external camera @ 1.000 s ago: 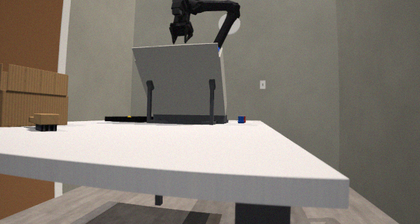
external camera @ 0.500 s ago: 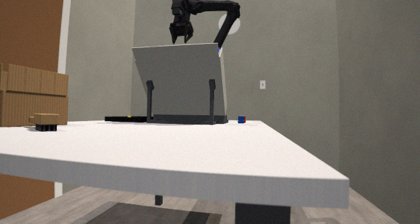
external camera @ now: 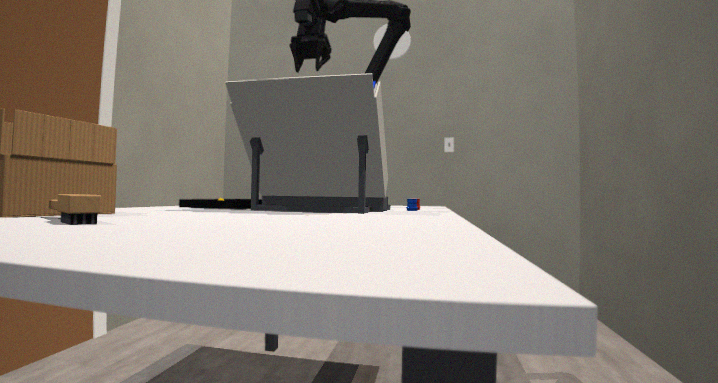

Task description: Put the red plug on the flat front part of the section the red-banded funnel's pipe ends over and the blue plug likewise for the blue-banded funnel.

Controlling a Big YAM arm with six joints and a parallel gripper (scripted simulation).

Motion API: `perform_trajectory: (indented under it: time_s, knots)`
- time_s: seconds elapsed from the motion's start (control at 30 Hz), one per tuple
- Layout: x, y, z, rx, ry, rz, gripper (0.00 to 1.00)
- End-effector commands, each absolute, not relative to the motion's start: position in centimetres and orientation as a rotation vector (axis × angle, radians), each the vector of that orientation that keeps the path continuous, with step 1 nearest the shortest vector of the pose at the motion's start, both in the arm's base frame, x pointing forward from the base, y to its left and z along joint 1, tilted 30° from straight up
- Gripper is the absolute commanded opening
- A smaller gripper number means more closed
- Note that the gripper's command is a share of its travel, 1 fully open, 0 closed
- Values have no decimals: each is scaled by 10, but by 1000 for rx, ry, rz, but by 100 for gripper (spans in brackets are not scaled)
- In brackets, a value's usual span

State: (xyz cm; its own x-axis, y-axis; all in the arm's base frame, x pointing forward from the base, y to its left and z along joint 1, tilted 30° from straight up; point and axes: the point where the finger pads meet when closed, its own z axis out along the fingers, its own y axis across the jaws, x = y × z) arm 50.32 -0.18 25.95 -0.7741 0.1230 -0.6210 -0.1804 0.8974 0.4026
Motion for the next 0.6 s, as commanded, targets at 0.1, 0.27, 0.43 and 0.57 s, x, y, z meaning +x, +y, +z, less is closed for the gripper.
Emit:
perform_trajectory:
  time_s: [0.1,0.27,0.43,0.57]
  knots:
    - [514,-13,297,-56,2328,561,59]
    - [514,-14,298,-56,2328,562,59]
    - [515,-16,301,-56,2328,562,59]
    - [516,-17,302,-56,2328,563,59]
